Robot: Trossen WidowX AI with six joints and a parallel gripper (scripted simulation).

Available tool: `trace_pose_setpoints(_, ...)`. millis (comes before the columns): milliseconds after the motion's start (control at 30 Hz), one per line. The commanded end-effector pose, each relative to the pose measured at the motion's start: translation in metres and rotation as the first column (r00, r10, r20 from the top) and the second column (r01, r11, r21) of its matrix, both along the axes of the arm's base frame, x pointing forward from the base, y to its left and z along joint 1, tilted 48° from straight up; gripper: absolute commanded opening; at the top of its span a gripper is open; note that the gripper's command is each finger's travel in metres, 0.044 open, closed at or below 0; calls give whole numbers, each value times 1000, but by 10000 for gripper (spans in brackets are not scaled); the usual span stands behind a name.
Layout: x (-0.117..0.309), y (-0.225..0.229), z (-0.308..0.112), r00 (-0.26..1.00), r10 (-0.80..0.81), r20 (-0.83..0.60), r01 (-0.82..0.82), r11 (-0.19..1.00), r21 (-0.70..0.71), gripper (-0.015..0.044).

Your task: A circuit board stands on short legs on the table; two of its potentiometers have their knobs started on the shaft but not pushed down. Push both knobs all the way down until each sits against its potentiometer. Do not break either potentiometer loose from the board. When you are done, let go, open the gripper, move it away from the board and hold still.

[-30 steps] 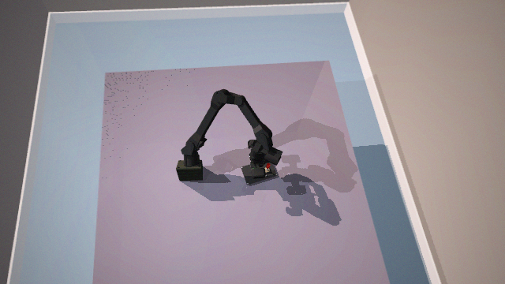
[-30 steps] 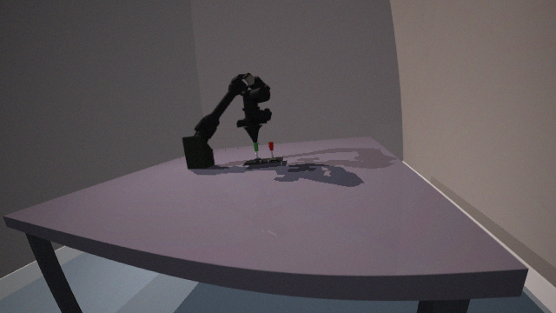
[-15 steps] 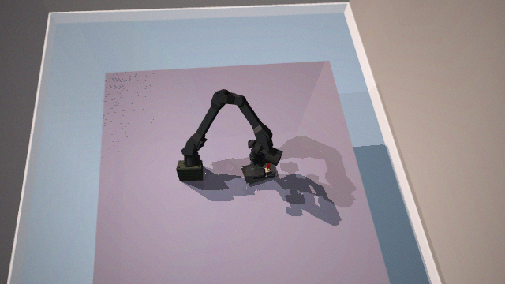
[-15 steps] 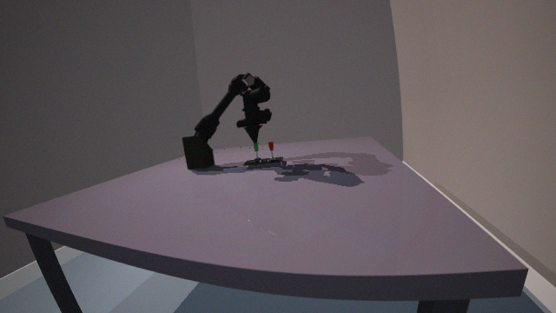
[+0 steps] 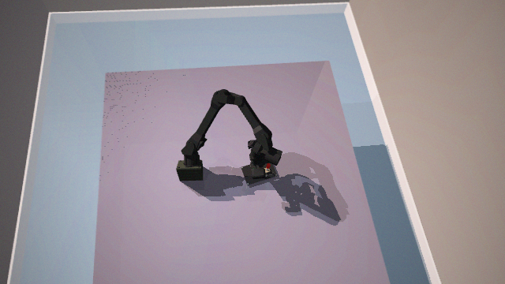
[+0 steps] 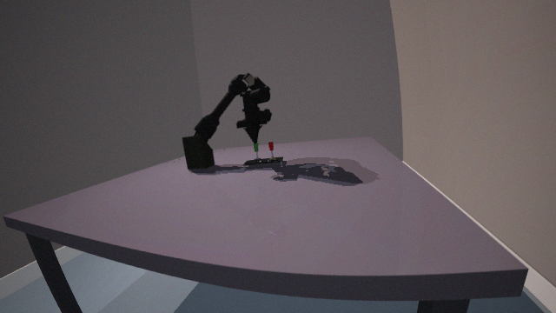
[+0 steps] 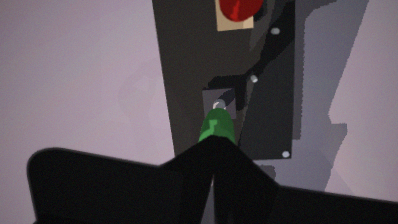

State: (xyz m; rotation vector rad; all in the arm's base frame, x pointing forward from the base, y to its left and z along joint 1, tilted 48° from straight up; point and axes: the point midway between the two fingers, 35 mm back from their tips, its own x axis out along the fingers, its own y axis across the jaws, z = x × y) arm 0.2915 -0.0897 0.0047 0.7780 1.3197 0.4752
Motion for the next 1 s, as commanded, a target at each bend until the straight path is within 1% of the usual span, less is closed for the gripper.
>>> trace_pose_setpoints(0,2,4,-3,1000,2,1,-2,1000,3,0)
trace_pose_setpoints(967,5,16,-14,1000,2,1,-2,1000,4,0)
